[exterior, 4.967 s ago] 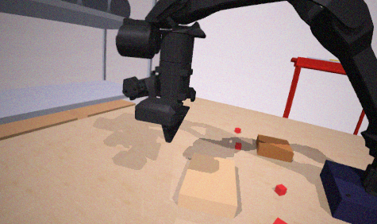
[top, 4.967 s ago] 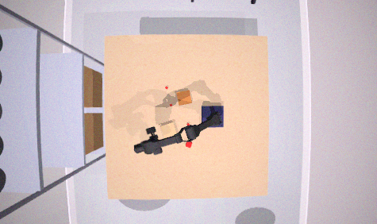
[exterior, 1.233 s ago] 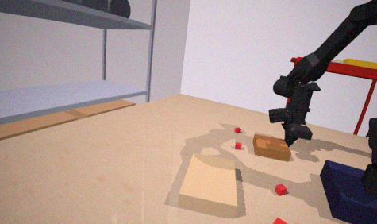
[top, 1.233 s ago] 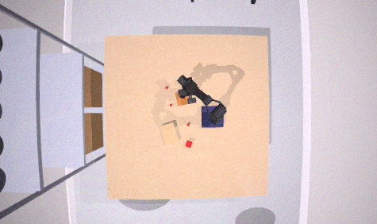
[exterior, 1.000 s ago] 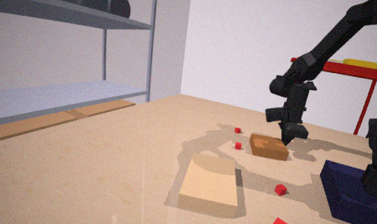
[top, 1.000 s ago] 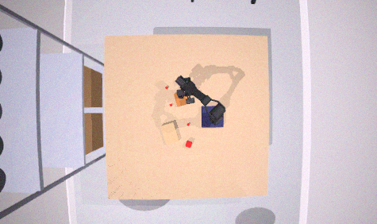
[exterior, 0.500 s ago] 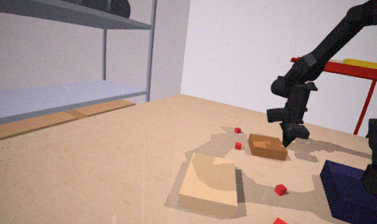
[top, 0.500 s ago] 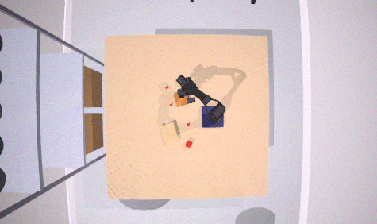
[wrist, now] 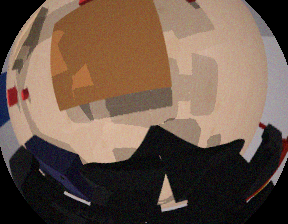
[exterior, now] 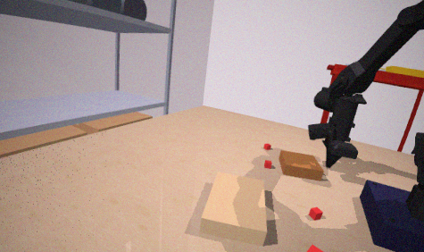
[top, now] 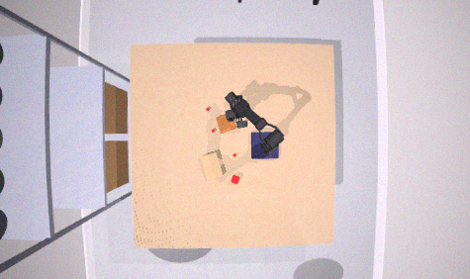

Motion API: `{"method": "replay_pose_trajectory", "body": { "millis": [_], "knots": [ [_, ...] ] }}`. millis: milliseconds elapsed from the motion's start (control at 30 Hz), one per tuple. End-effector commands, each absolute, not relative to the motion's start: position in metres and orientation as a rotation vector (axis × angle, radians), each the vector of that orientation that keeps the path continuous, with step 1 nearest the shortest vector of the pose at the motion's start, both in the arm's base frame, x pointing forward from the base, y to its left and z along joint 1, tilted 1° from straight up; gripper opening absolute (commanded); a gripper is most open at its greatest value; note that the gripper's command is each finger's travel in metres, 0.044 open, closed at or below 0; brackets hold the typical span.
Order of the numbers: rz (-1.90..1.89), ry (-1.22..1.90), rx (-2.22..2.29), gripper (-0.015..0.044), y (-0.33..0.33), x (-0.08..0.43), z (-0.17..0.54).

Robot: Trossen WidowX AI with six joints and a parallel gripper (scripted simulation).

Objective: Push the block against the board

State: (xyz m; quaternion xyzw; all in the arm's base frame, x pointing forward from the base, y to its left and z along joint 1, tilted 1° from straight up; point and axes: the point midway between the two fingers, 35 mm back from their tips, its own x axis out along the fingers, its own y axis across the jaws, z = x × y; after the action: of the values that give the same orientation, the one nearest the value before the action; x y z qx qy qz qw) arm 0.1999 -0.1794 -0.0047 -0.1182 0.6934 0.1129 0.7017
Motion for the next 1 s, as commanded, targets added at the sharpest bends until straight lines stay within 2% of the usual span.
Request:
{"method": "replay_pose_trajectory", "body": {
  "millis": [0, 200, 367, 567, 733, 867, 967],
  "knots": [
    [0.256, 1.540, -0.264, 0.0000, -0.180, 0.193, -0.005],
    [0.251, 1.544, -0.262, 0.0000, -0.182, 0.191, -0.002],
    [0.255, 1.540, -0.264, 0.0000, -0.182, 0.190, 0.050],
    [0.249, 1.536, -0.273, 0.0000, -0.182, 0.192, 0.046],
    [0.346, 1.526, -0.352, 0.0000, -0.142, 0.200, 0.050],
    [0.350, 1.525, -0.356, 0.0000, -0.140, 0.200, 0.050],
    [0.350, 1.525, -0.356, 0.0000, -0.141, 0.202, 0.022]
  ]
}}
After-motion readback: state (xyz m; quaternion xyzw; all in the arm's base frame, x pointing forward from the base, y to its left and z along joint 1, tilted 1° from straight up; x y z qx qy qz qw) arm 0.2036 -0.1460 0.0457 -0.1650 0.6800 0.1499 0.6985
